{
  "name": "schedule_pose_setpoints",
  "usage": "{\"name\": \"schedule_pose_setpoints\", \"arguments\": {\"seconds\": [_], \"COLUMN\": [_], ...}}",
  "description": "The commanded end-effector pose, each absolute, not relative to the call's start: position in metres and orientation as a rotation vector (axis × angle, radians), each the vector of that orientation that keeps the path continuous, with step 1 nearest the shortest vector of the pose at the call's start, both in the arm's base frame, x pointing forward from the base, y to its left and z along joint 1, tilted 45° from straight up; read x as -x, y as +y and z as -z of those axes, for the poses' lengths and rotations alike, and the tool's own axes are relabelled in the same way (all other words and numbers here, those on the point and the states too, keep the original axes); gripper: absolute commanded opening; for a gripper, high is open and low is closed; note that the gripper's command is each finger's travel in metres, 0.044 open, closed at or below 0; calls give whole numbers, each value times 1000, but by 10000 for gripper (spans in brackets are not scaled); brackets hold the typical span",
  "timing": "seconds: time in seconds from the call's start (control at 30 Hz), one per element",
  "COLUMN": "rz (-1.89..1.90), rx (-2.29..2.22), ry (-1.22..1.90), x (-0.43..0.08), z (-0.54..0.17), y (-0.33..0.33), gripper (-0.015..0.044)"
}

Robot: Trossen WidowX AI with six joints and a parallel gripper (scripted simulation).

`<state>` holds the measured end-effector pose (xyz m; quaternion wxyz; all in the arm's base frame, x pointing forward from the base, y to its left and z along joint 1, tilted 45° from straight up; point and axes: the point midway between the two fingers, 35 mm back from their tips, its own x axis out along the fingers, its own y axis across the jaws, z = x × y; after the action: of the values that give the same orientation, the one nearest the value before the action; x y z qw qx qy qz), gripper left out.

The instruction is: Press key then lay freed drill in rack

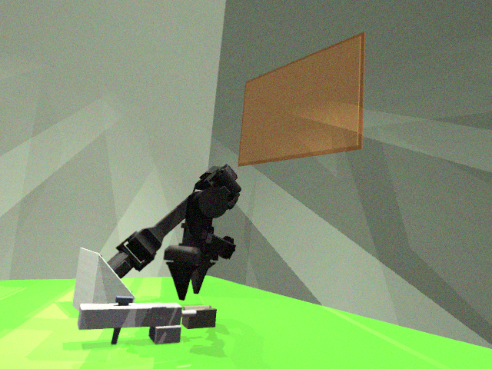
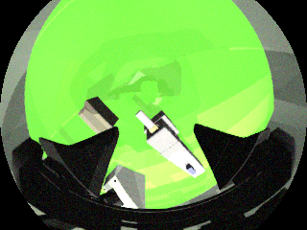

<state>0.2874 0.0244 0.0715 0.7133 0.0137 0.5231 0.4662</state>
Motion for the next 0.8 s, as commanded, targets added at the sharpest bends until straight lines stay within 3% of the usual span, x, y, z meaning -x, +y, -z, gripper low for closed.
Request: {"name": "schedule_pose_setpoints", "arguments": {"seconds": [0.0, 0.77], "rz": [-1415, -1415], "rx": [480, 480], "ry": [735, 735], "x": [-279, -280], "z": [-76, -74], "y": [58, 59], "gripper": [440, 440]}}
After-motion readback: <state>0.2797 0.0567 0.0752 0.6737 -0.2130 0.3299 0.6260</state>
